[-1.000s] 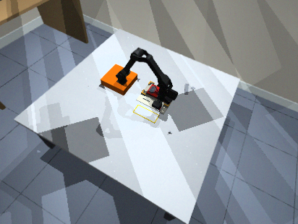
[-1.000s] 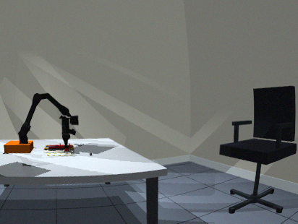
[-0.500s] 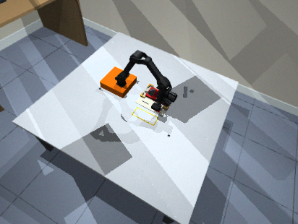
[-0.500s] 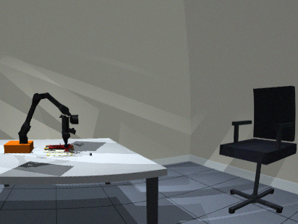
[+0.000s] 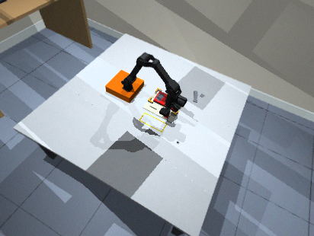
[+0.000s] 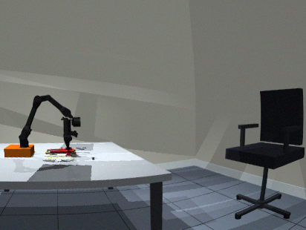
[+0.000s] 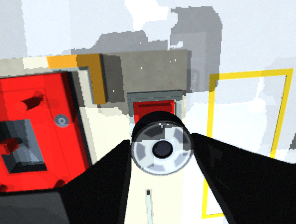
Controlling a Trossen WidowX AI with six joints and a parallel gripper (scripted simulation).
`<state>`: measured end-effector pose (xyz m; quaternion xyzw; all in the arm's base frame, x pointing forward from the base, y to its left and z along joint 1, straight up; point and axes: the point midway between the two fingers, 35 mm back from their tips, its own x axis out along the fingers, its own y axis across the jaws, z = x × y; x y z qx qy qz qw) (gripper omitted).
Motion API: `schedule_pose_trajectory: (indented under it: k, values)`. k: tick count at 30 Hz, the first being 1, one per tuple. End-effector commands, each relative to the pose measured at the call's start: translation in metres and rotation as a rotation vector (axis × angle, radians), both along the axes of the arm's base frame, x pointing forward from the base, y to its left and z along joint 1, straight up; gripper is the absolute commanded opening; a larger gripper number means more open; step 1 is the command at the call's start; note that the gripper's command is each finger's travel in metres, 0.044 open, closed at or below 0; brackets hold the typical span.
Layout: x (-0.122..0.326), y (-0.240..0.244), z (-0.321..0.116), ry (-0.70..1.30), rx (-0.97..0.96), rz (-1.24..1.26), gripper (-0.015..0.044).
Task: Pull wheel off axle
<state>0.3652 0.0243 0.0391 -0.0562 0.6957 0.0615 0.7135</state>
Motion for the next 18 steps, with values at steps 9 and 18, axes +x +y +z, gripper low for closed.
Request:
schedule_pose_trajectory:
  k: [9, 18]
  values:
    - [0.0006, 0.0, 0.0108, -0.013, -0.002, -0.002, 0.0]
    - [0.0004, 0.0, 0.0138, -0.013, -0.003, -0.002, 0.0]
